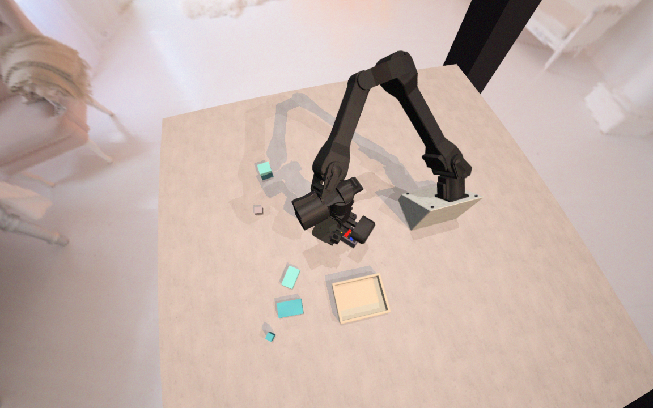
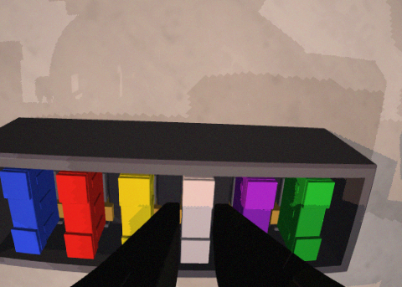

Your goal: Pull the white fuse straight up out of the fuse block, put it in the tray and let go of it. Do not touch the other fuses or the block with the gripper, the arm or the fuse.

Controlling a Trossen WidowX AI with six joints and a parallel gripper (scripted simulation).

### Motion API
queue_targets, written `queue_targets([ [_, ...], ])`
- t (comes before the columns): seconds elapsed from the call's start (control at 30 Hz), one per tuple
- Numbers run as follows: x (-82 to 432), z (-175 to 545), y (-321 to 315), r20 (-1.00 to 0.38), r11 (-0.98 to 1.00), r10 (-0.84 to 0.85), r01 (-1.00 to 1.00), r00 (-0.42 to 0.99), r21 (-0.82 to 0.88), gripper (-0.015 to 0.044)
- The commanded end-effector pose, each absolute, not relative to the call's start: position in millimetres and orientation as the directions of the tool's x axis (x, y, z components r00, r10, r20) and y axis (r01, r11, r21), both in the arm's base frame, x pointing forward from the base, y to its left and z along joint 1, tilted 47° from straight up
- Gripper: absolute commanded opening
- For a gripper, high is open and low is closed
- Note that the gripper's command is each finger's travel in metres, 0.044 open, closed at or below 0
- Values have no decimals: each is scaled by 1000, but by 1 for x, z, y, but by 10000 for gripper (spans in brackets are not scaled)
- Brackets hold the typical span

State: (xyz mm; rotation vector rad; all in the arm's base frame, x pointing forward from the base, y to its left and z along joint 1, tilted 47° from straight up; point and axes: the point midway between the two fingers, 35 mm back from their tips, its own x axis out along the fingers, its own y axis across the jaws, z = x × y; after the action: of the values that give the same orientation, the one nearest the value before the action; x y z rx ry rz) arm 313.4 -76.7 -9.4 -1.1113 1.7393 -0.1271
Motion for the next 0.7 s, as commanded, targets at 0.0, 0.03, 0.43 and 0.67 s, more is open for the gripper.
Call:
queue_targets([
  [0.0, 314, -9, -77, -691, 568, -721, -613, -50, -549, 33],
  [0.03, 314, -9, -77, -691, 568, -721, -613, -50, -549, 26],
  [0.43, 314, -8, -75, -691, 568, -721, -613, -50, -549, 0],
  [0.67, 314, -6, -73, -691, 568, -721, -614, -50, -549, 0],
])
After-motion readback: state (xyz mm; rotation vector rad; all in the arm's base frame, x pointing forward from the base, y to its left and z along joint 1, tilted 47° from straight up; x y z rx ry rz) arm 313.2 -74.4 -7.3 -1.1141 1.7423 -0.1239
